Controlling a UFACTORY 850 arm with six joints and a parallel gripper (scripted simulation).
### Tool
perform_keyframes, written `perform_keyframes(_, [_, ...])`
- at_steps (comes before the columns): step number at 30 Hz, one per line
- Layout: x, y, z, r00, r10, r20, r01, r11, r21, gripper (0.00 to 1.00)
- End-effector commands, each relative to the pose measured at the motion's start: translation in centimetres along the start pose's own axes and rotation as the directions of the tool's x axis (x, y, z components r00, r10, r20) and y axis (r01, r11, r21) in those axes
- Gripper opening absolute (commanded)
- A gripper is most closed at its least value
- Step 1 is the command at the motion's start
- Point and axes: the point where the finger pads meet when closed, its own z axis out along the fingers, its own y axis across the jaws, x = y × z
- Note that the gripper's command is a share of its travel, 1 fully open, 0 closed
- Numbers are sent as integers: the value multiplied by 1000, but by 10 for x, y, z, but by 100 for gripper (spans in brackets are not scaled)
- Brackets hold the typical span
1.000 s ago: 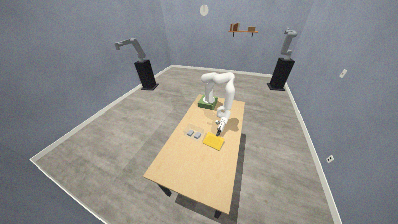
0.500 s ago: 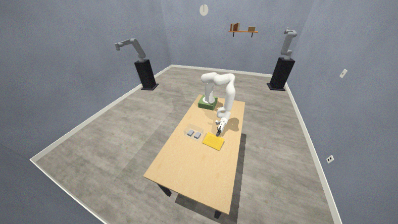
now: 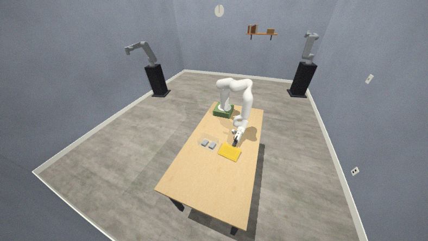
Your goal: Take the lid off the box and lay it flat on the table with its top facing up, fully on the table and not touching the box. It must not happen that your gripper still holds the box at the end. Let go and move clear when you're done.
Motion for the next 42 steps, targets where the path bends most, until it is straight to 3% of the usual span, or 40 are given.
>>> perform_keyframes(1, [-1,-2,0,1000,1,0,-1,1000,2,32])
perform_keyframes(3, [-1,-2,0,1000,1,0,-1,1000,2,36])
perform_keyframes(11, [-1,-4,0,1000,1,0,-1,1000,2,36])
perform_keyframes(12, [-1,-4,0,1000,1,0,-1,1000,2,40])
perform_keyframes(42, [-1,-9,0,1000,1,0,-1,1000,2,48])
